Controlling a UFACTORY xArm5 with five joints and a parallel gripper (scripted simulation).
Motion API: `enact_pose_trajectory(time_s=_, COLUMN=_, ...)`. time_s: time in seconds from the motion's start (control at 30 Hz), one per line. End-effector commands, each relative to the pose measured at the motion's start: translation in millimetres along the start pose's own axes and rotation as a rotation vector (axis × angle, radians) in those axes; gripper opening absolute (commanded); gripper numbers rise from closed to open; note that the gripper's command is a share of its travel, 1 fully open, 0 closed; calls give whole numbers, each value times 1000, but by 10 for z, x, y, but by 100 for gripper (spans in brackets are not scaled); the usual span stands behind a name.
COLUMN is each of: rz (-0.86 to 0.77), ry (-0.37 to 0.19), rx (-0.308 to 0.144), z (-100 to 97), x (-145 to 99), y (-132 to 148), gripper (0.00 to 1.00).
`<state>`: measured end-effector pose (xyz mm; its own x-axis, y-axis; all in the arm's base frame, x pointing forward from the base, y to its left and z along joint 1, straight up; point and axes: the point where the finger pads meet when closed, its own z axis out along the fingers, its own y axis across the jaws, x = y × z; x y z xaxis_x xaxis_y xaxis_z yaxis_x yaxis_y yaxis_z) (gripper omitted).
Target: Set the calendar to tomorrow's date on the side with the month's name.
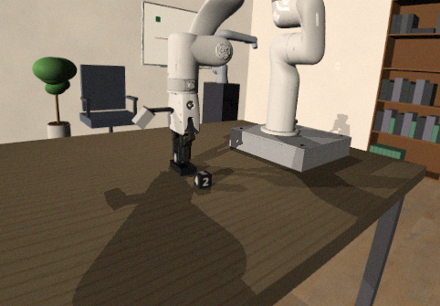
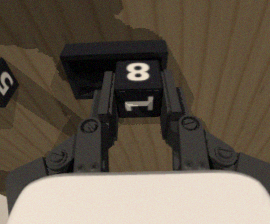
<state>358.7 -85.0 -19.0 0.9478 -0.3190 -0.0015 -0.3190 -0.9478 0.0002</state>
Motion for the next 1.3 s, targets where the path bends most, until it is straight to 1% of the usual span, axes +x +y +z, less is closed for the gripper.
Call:
enact_pose_trajectory(time_s=0.0, rz=0, ry=5, rx=0, z=-233, x=17, y=-2, gripper=27)
enact_pose_trajectory(time_s=0.1, rz=0, ry=5, rx=0, z=-459, x=17, y=-2, gripper=27)
enact_pose_trajectory(time_s=0.17, rz=0, ry=5, rx=0, z=-459, x=17, y=-2, gripper=27)
enact_pose_trajectory(time_s=0.33, rz=0, ry=5, rx=0, z=-806, x=16, y=-2, gripper=27)
enact_pose_trajectory(time_s=0.47, rz=0, ry=5, rx=0, z=-942, x=16, y=-2, gripper=27)
enact_pose_trajectory(time_s=1.0, rz=3, ry=5, rx=0, z=-958, x=16, y=-1, gripper=27)
enact_pose_trajectory(time_s=1.27, rz=39, ry=5, rx=1, z=-958, x=16, y=4, gripper=27)
